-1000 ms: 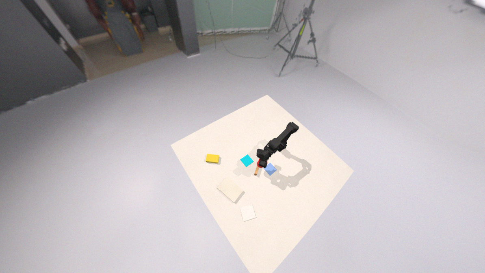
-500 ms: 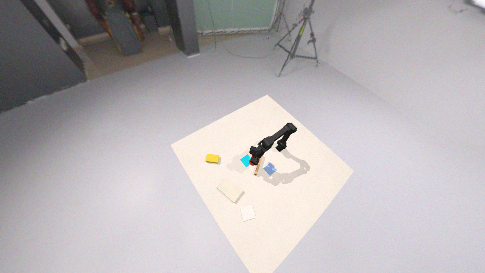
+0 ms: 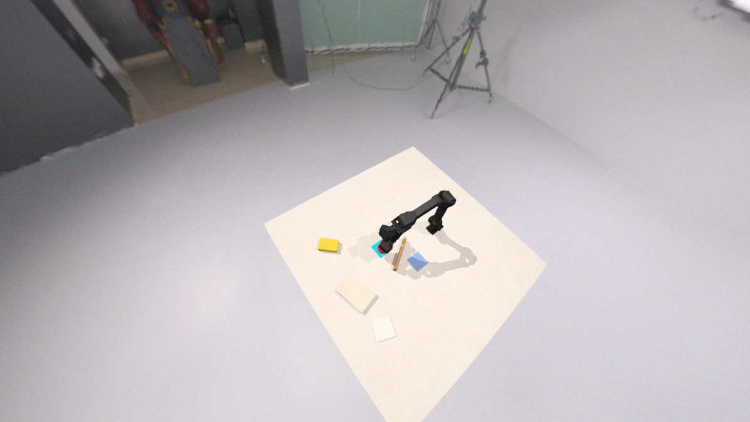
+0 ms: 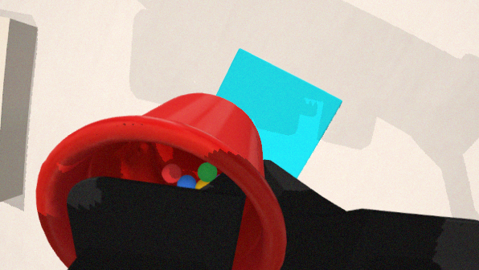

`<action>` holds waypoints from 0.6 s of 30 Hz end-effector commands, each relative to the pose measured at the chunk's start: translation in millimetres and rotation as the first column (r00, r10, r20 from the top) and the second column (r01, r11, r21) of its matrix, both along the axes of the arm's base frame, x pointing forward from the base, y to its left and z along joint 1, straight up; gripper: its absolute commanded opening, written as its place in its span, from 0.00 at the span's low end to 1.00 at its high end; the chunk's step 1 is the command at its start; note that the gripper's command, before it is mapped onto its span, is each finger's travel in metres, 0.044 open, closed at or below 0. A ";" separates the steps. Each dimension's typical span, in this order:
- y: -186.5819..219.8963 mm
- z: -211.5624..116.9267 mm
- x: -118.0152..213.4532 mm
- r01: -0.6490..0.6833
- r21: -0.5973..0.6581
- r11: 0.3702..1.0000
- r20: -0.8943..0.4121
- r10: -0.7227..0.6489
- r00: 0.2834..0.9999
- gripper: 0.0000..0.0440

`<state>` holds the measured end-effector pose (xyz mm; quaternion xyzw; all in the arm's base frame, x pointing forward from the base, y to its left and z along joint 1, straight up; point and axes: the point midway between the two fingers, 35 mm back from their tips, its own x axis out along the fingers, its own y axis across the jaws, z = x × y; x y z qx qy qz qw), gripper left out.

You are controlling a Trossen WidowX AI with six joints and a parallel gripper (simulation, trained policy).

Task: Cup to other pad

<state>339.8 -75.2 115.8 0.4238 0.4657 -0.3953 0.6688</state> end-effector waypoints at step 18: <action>-20.5 -36.1 -7.1 0.081 0.011 0.997 0.006 -0.081 0.997 0.33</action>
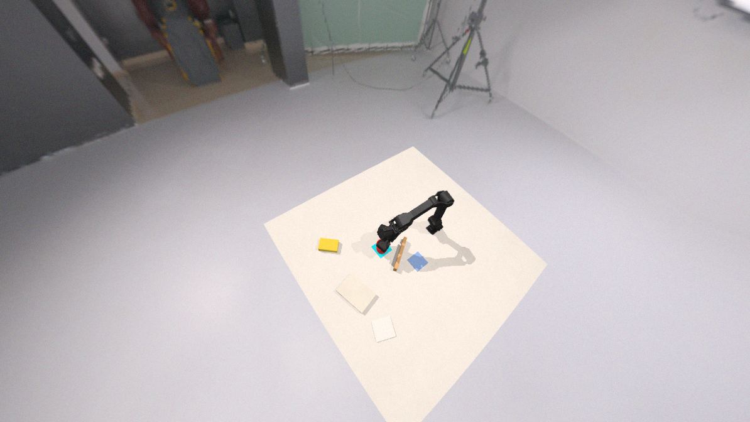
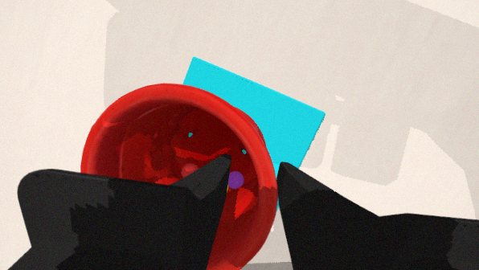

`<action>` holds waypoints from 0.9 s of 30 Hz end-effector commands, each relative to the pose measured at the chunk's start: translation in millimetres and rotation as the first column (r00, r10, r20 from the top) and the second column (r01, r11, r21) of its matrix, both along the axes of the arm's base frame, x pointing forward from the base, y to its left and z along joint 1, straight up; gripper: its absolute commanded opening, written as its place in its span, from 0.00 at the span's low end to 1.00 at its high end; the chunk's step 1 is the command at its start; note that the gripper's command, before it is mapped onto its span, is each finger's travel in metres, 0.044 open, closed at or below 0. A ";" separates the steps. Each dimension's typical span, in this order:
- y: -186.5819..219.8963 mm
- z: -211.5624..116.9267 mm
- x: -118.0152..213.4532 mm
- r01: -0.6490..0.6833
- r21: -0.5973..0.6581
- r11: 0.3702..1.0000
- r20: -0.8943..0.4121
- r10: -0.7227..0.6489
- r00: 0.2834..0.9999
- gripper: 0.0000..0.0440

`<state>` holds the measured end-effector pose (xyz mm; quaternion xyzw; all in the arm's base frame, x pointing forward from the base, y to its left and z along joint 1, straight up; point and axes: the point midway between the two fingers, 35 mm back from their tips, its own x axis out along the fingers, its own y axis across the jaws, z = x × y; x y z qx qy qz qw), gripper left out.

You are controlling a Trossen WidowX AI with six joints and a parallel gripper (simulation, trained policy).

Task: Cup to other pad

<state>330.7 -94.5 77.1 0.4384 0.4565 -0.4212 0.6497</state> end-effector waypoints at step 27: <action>-11.8 77.3 -15.5 0.046 0.033 0.998 0.185 -0.052 0.981 0.77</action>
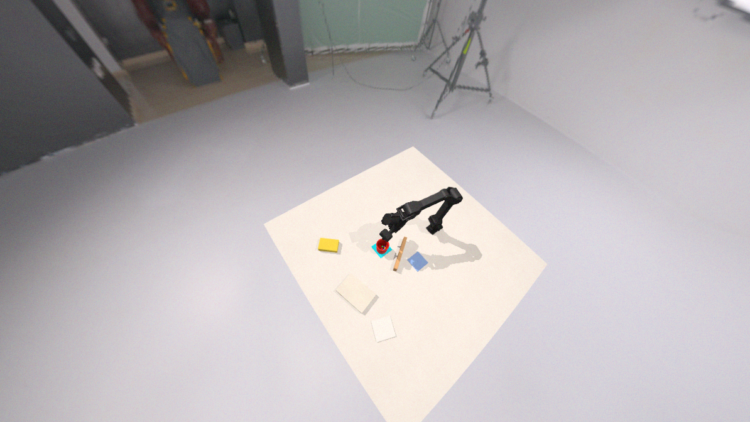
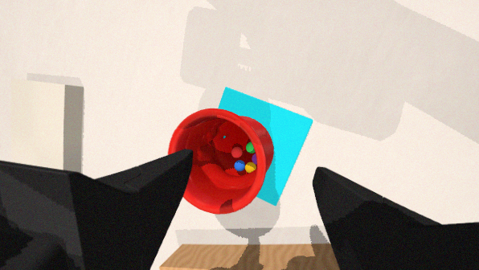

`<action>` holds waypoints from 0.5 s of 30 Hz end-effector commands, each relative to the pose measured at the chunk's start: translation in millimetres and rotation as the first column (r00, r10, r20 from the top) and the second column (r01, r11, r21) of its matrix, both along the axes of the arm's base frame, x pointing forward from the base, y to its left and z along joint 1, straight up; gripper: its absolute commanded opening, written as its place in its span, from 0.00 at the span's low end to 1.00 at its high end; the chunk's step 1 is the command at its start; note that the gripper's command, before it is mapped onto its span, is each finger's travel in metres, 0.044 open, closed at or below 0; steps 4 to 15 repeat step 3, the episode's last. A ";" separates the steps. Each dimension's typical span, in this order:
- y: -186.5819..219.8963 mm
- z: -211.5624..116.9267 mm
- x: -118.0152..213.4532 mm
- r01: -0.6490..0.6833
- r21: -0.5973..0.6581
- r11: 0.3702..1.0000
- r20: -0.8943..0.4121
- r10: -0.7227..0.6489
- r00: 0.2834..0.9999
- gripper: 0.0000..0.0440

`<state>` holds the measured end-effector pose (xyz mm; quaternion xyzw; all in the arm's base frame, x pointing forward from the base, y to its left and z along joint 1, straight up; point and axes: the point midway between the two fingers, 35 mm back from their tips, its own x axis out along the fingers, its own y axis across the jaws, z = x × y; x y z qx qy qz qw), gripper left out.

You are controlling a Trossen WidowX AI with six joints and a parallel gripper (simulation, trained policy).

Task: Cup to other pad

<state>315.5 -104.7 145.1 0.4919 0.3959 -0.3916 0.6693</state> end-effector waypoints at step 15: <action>-5.3 18.7 -0.9 0.016 -0.001 1.000 0.034 -0.016 0.999 0.91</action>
